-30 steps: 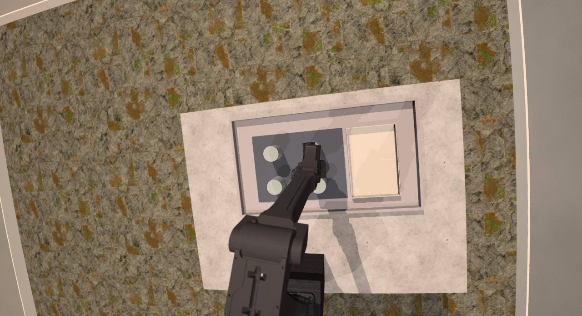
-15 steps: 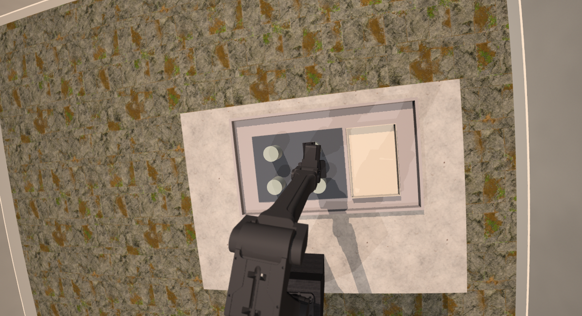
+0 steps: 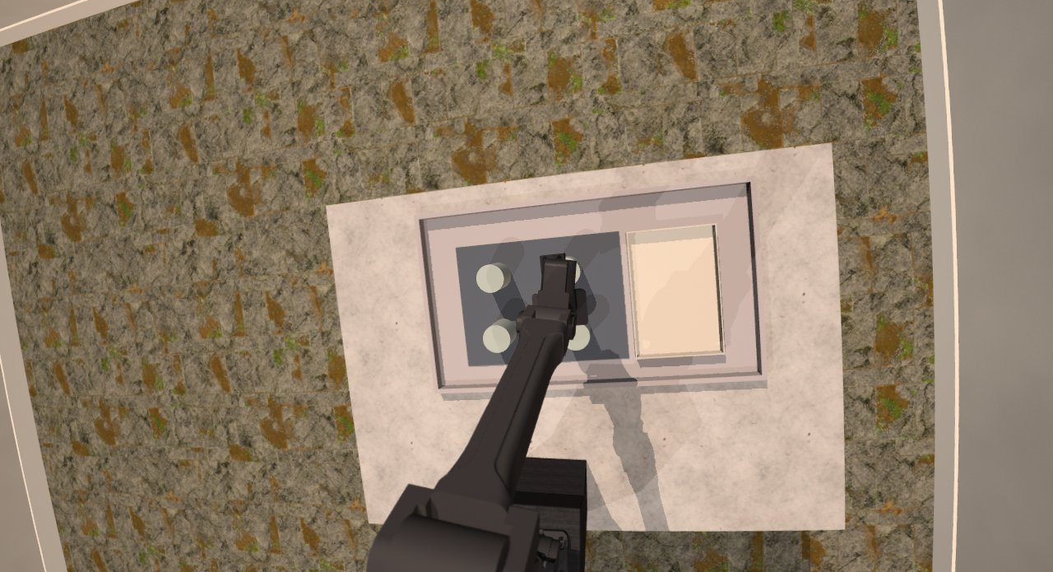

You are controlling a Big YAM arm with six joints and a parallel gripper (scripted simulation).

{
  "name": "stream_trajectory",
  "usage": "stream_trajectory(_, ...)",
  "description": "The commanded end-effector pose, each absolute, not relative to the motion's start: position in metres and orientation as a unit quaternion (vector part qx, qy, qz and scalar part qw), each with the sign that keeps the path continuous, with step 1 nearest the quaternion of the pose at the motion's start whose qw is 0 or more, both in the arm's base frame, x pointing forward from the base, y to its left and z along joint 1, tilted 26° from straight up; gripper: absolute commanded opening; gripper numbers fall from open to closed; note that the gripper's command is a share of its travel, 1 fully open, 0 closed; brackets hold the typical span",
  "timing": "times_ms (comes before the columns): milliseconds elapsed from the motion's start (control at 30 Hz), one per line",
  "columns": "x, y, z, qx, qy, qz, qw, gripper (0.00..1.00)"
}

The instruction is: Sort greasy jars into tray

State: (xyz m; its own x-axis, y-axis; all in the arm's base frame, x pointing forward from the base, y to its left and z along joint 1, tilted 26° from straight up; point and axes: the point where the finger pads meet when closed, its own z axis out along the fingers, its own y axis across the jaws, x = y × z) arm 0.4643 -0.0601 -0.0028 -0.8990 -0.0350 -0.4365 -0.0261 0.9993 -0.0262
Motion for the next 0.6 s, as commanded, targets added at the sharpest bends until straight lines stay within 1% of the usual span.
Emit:
stream_trajectory(0, 0.461, -0.064, 0.002, -0.016, 0.975, -0.01, 0.223, 0.0)
stream_trajectory(300, 0.461, -0.064, 0.002, -0.016, 0.975, -0.01, 0.223, 0.0)
stream_trajectory(567, 0.463, 0.0, 0.002, -0.016, 0.975, -0.01, 0.223, 0.0)
